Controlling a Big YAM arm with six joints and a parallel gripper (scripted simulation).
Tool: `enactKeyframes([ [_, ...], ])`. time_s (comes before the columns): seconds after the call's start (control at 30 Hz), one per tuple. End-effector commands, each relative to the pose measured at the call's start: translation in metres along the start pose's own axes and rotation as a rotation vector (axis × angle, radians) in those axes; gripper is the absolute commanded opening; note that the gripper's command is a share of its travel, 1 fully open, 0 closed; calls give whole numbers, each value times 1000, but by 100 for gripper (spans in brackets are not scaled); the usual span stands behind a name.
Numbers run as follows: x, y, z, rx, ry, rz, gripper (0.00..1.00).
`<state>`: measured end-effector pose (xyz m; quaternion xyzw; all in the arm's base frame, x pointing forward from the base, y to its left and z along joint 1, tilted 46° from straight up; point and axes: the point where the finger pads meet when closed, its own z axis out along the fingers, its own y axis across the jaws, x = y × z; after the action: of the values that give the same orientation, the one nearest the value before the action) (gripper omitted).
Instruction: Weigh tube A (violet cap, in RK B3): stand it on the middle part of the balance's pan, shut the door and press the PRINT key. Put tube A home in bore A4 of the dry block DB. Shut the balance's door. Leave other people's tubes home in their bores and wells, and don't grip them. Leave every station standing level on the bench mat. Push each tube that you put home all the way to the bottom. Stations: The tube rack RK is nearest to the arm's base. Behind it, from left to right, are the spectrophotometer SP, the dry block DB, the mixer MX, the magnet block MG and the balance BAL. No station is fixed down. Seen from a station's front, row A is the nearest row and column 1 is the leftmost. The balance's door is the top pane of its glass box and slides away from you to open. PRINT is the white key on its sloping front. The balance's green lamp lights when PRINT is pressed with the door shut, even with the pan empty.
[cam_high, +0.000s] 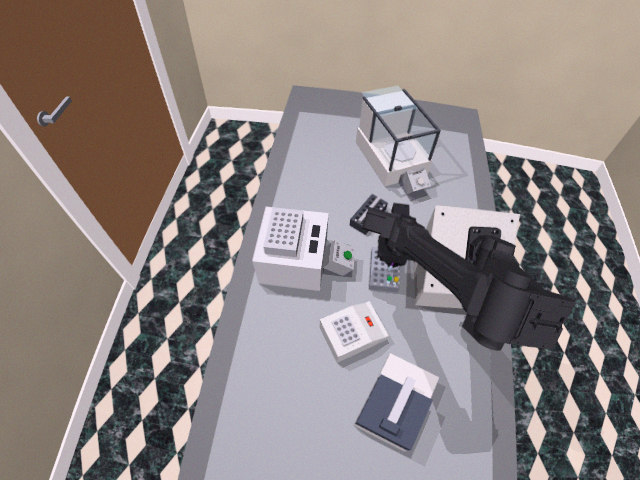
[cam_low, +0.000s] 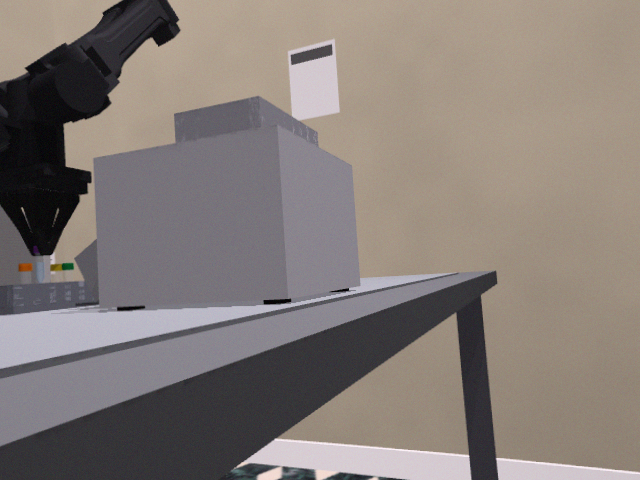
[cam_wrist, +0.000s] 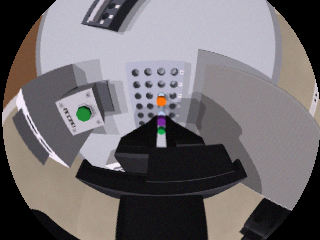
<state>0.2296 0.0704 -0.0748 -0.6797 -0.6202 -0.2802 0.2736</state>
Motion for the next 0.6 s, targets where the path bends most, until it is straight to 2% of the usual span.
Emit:
enactKeyframes([
  [0.0,-1,9,-9,-22,-5,-12,9],
  [0.2,1,13,-11,-21,-5,-23,9],
  [0.27,0,5,-6,-6,-2,-7,9],
  [0.57,0,5,-6,-6,-2,-7,9],
])
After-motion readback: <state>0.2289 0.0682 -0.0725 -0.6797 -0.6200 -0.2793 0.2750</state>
